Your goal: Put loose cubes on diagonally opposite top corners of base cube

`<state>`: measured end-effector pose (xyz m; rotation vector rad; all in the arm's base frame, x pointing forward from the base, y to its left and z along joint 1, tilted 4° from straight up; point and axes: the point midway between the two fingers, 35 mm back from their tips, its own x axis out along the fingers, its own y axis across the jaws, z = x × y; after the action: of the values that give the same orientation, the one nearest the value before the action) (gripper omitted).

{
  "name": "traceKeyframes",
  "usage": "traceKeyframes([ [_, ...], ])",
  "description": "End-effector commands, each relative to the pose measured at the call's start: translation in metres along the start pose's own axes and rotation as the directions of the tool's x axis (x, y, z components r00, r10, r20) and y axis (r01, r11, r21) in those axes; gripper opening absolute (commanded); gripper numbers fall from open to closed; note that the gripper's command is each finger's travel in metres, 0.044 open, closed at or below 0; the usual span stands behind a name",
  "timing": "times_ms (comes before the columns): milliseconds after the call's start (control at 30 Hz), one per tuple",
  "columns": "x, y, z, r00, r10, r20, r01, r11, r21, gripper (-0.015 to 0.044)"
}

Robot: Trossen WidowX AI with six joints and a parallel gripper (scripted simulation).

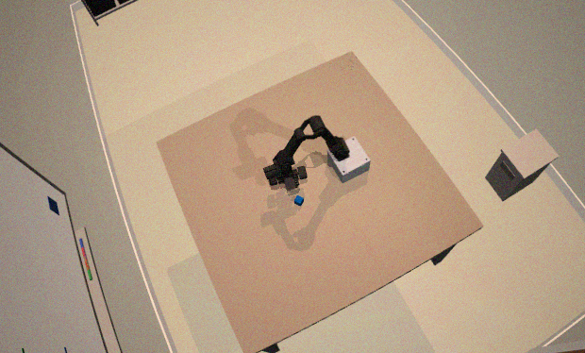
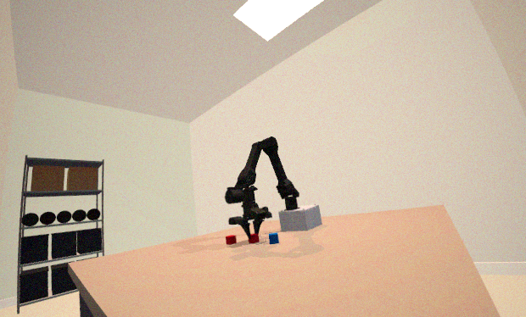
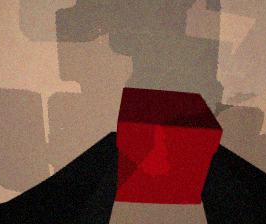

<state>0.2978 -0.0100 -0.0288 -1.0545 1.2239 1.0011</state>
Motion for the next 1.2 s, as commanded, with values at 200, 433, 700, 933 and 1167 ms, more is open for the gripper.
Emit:
traceKeyframes([
  [200, -0.015, -0.006, 0.002, 1.0, -0.016, -0.005, 0.016, 0.999, 0.029, 0.0105],
  [433, -0.034, -0.008, 0.002, 1.0, -0.013, -0.003, 0.013, 1.0, 0.023, 0.0105],
  [700, -0.058, -0.008, 0.002, 1.0, -0.009, -0.001, 0.009, 1.0, 0.017, 0.0105],
  [933, -0.078, -0.007, 0.002, 1.0, -0.006, 0.001, 0.006, 1.0, 0.012, 0.0105],
  [1167, -0.099, -0.004, 0.001, 1.0, -0.002, 0.002, 0.002, 1.0, 0.006, 0.0105],
])
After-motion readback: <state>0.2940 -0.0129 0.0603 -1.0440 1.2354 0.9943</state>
